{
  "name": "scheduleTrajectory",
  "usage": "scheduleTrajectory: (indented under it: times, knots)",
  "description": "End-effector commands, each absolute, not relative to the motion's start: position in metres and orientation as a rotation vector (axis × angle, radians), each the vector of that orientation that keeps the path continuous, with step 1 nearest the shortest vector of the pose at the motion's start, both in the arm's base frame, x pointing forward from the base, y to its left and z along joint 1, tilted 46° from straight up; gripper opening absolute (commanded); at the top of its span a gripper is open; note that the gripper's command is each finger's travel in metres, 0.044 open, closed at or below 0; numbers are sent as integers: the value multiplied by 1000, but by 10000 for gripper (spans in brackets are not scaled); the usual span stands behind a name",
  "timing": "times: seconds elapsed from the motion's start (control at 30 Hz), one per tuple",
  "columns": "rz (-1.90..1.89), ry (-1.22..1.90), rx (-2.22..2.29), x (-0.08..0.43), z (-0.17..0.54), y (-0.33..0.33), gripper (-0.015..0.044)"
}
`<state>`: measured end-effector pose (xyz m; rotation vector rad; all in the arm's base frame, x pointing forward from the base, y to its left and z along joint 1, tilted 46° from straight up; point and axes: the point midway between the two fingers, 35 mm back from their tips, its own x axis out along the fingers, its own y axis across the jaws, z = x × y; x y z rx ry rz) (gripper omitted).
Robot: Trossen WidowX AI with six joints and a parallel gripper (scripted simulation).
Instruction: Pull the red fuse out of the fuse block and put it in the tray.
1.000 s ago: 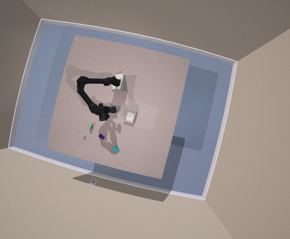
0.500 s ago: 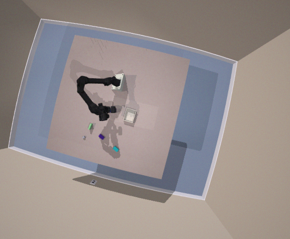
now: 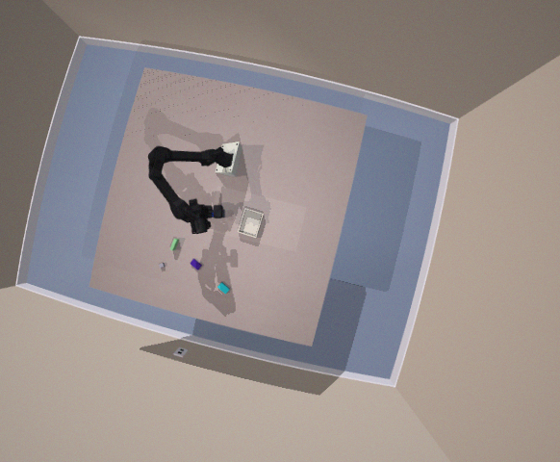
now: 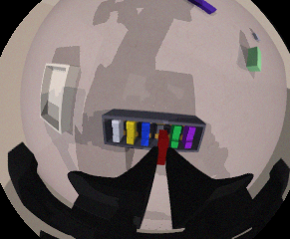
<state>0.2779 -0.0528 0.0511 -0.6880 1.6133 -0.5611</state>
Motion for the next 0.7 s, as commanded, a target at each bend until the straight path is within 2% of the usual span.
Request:
scheduleTrajectory:
  times: [0.0, 0.67]
  knots:
    - [-561, 1607, -683, 279, 54, -50, 0]
    - [-560, 1608, -682, 281, 69, -34, 0]
